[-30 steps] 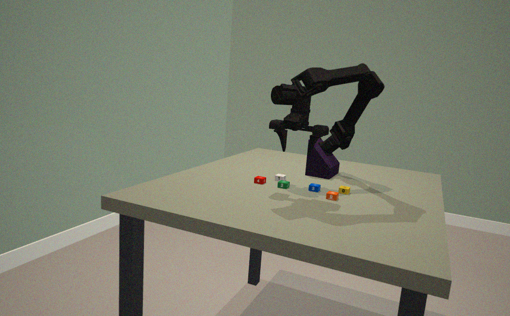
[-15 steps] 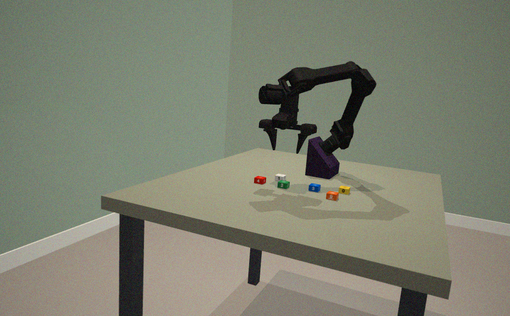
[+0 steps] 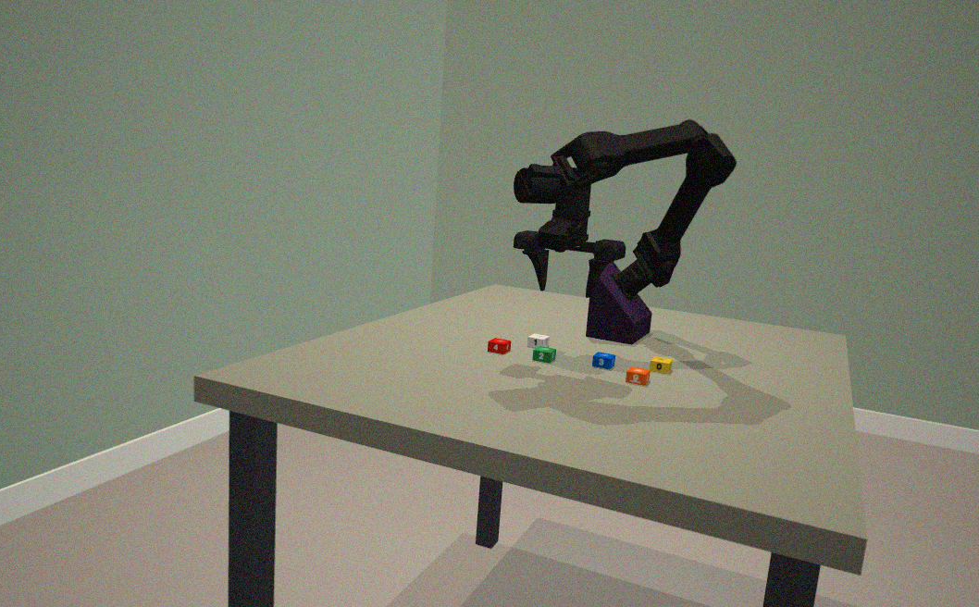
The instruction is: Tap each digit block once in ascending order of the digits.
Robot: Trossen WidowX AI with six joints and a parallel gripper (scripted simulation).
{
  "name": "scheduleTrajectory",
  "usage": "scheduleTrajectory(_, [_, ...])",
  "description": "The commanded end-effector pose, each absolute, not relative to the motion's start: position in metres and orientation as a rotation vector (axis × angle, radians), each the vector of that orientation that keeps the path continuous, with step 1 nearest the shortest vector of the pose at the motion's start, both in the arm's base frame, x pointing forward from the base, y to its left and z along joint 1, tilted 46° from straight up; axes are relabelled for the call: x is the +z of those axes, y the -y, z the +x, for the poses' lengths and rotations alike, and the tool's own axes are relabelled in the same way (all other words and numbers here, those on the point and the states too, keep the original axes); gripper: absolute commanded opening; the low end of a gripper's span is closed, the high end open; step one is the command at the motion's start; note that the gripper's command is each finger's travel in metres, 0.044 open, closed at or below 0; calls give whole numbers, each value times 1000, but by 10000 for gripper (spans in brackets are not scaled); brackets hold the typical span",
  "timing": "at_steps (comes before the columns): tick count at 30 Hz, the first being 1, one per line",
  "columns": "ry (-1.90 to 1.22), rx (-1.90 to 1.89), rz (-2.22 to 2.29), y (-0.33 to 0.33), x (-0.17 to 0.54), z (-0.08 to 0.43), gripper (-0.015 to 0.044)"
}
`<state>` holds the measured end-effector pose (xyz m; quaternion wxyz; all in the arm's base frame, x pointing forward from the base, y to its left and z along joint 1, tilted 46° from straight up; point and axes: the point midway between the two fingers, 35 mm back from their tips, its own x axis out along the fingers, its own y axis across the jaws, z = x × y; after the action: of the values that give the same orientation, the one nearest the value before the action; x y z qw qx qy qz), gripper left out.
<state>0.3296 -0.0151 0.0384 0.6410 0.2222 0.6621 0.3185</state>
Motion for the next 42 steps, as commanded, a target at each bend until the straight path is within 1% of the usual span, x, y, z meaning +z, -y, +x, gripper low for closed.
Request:
scheduleTrajectory(1, [-1492, 731, 490, -16, 79, 316, 400])
scheduleTrajectory(10, [-1493, 742, 501, -85, 148, 240, 400])
scheduleTrajectory(15, [-1493, 744, 502, -89, 152, 233, 400])
scheduleTrajectory(17, [-1493, 742, 500, -97, 144, 233, 348])
scheduleTrajectory(22, [-1491, 747, 504, -145, 98, 227, 216])
scheduleTrajectory(29, [-1491, 748, 505, -147, 96, 227, 33])
scheduleTrajectory(30, [-1491, 748, 505, -147, 96, 227, 20])
scheduleTrajectory(42, [-1491, 747, 504, -151, 92, 226, 20])
